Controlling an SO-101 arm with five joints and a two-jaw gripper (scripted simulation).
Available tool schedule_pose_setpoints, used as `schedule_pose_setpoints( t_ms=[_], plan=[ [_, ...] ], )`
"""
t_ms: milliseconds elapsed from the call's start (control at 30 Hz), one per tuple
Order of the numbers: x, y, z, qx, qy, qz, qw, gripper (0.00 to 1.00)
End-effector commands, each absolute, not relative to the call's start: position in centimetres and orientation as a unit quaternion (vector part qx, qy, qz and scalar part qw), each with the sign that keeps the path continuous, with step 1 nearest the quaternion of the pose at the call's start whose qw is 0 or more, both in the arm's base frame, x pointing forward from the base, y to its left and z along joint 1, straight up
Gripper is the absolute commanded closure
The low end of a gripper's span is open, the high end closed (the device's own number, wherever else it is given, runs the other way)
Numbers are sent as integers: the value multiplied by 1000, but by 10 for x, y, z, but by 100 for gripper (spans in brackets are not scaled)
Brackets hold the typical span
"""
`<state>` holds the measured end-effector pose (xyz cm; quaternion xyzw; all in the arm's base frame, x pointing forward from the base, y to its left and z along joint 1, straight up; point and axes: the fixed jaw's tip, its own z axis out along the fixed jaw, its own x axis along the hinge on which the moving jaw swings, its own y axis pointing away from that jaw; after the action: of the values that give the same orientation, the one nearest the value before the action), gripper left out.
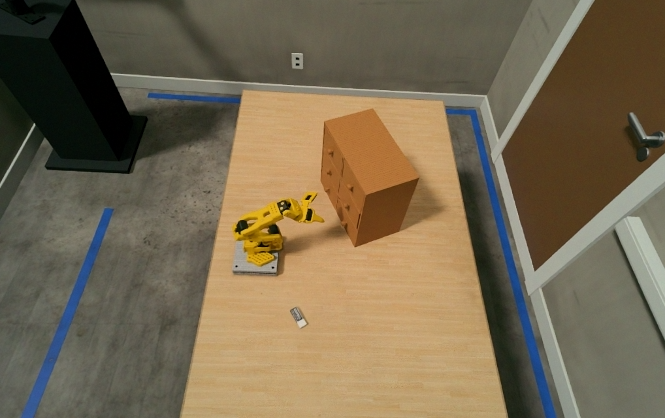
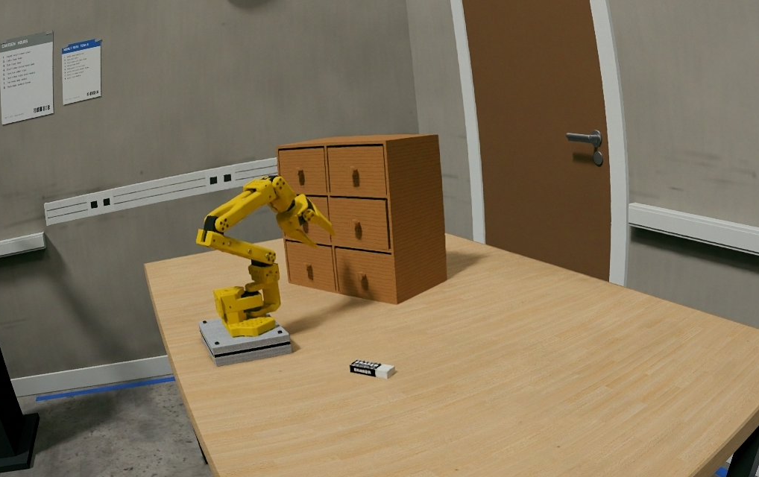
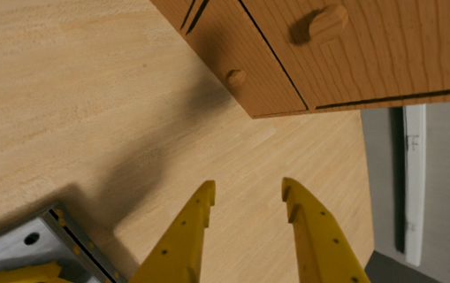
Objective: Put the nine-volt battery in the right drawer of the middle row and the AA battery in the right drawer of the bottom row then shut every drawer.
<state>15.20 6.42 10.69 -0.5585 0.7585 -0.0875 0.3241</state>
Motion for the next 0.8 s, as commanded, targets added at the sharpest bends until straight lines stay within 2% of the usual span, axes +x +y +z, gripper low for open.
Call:
schedule_pose_setpoints(
  t_ms=[0,767],
  plan=[
    [153,63,111,-519,783,-76,333,79],
    [156,64,113,-296,892,8,342,79]
  ],
)
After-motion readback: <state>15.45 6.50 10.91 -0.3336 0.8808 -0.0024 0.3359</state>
